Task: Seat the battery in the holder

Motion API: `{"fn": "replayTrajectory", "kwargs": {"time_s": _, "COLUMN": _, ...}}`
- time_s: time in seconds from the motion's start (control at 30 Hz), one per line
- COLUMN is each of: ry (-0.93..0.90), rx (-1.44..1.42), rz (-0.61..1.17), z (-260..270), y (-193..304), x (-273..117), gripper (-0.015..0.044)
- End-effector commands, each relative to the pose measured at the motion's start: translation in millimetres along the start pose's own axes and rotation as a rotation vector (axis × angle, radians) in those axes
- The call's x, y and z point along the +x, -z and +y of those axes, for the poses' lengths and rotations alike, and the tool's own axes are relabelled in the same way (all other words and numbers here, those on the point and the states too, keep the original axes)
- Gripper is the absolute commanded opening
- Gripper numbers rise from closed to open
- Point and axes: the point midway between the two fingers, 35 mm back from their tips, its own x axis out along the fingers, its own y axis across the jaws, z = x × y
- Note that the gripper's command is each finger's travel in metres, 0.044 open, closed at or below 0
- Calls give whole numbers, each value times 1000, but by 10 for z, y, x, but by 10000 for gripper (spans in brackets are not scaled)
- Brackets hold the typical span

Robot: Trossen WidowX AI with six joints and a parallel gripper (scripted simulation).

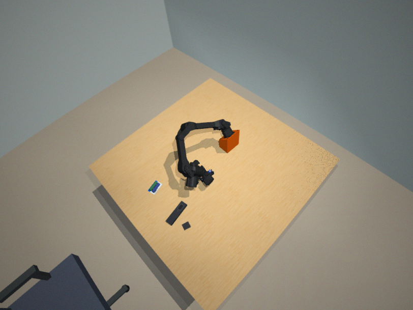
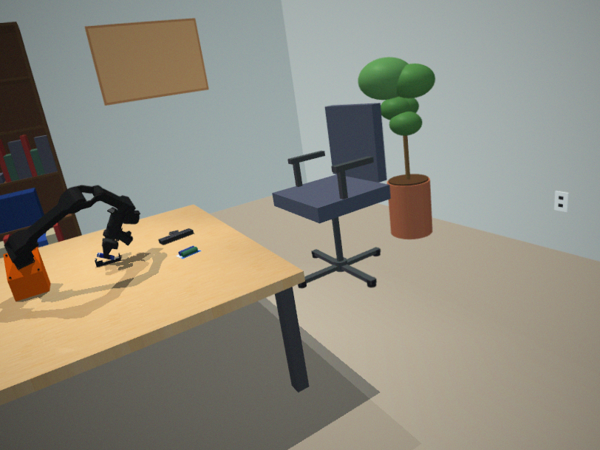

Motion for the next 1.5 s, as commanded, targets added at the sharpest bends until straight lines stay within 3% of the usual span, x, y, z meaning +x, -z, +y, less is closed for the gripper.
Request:
{"fn": "replayTrajectory", "kwargs": {"time_s": 0.0, "ry": -1, "rx": 1, "rz": 1, "z": 10, "y": -47, "x": -2, "gripper": 60}}
{"fn": "replayTrajectory", "kwargs": {"time_s": 1.47, "ry": 2, "rx": 1, "rz": -7, "z": 18, "y": -162, "x": -58, "gripper": 60}}
